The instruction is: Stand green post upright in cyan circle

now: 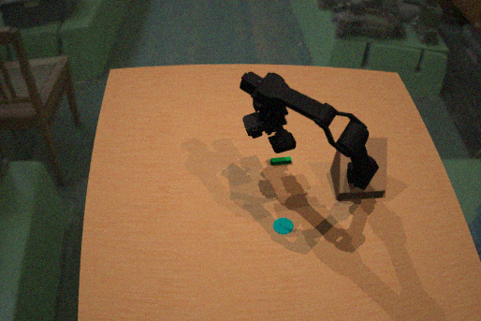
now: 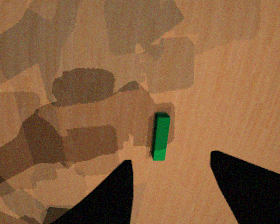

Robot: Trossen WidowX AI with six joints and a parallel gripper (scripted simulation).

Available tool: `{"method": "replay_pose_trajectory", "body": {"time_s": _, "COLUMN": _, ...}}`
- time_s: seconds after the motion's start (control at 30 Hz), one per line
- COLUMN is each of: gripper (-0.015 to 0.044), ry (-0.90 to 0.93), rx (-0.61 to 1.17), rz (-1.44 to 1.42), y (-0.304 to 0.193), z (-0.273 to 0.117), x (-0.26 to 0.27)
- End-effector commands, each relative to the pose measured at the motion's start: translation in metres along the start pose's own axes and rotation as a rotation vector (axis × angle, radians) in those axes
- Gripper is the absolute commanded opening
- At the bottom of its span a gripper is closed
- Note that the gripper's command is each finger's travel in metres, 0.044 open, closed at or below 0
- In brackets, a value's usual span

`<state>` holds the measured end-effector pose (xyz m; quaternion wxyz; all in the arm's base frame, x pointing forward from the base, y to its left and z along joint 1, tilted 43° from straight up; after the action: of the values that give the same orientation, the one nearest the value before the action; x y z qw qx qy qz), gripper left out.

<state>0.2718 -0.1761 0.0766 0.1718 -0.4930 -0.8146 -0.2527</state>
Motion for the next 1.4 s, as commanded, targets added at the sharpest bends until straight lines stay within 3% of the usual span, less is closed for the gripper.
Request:
{"method": "replay_pose_trajectory", "body": {"time_s": 0.0, "gripper": 0.0233, "ry": 0.036, "rx": -0.041, "rz": 0.061, "y": -0.019, "z": 0.004, "x": -0.008}}
{"method": "replay_pose_trajectory", "body": {"time_s": 0.3, "gripper": 0.0233, "ry": 0.079, "rx": -0.114, "rz": 0.158, "y": -0.049, "z": 0.011, "x": -0.020}}
{"method": "replay_pose_trajectory", "body": {"time_s": 0.6, "gripper": 0.0233, "ry": 0.080, "rx": -0.116, "rz": 0.157, "y": -0.035, "z": 0.110, "x": -0.015}}
{"method": "replay_pose_trajectory", "body": {"time_s": 0.73, "gripper": 0.0233, "ry": 0.083, "rx": -0.117, "rz": 0.157, "y": -0.035, "z": 0.126, "x": -0.011}}
{"method": "replay_pose_trajectory", "body": {"time_s": 1.0, "gripper": 0.0023, "ry": 0.083, "rx": -0.117, "rz": 0.157, "y": -0.035, "z": 0.126, "x": -0.011}}
{"method": "replay_pose_trajectory", "body": {"time_s": 1.37, "gripper": 0.0023, "ry": 0.060, "rx": -0.144, "rz": 0.147, "y": -0.035, "z": 0.109, "x": -0.013}}
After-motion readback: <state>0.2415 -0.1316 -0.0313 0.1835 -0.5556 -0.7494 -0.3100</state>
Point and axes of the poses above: the point midway between the two fingers, 35 mm back from their tips, its own z axis out along the fingers, its own x axis across the jaws, y = z × x, the point moved 8 cm from there along -z, back along the fingers, and after that the axes turned 13 degrees about -z, right-handed, at the moved point
